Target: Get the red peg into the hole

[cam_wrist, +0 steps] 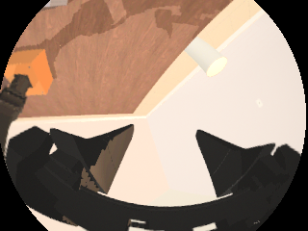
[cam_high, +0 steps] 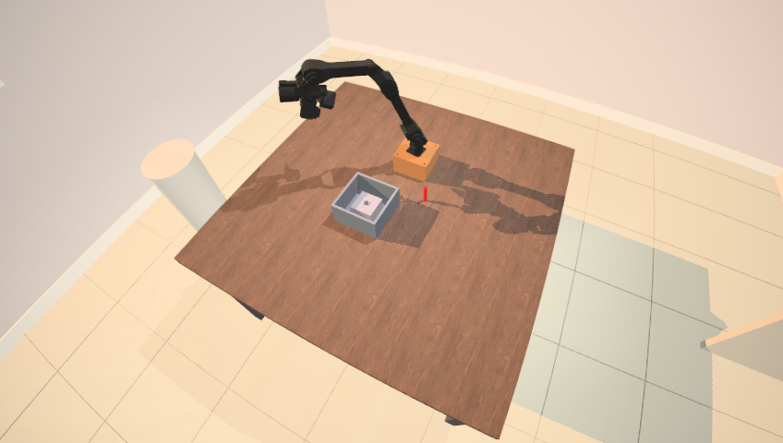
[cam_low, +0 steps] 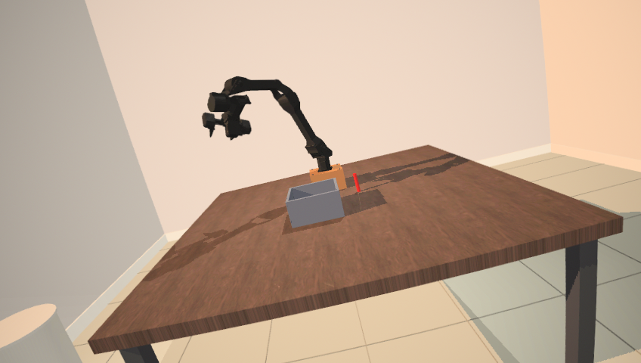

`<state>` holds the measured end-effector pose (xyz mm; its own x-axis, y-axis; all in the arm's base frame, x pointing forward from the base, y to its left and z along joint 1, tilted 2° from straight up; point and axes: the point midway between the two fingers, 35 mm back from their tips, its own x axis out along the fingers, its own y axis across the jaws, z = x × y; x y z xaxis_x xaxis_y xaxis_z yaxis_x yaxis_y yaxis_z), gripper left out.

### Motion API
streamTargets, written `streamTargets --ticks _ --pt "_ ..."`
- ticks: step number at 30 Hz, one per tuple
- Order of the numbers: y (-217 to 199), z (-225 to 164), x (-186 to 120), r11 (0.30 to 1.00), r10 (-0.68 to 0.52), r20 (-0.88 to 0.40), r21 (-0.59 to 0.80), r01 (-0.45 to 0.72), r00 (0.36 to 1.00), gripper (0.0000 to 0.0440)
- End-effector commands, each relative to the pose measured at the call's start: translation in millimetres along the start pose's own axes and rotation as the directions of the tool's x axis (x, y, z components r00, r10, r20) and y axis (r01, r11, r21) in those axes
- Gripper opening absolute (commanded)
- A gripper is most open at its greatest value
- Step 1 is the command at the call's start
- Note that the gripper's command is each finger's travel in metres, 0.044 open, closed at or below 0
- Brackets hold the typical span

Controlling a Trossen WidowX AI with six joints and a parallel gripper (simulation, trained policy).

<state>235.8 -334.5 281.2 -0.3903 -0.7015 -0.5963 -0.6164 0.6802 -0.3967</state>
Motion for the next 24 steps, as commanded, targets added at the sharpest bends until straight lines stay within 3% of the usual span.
streamTargets --ticks 1,3,11,24 --pt "4 3 -2 1.000 0.007 0.014 0.012 -0.007 1.000 0.0418" --pt "15 9 -8 0.999 0.027 0.041 0.044 -0.029 0.999 0.0440" --pt "57 62 -45 0.956 0.057 0.171 0.274 -0.103 0.984 0.0440" --pt "146 129 -121 0.761 0.064 0.353 0.587 -0.275 0.933 0.0440"
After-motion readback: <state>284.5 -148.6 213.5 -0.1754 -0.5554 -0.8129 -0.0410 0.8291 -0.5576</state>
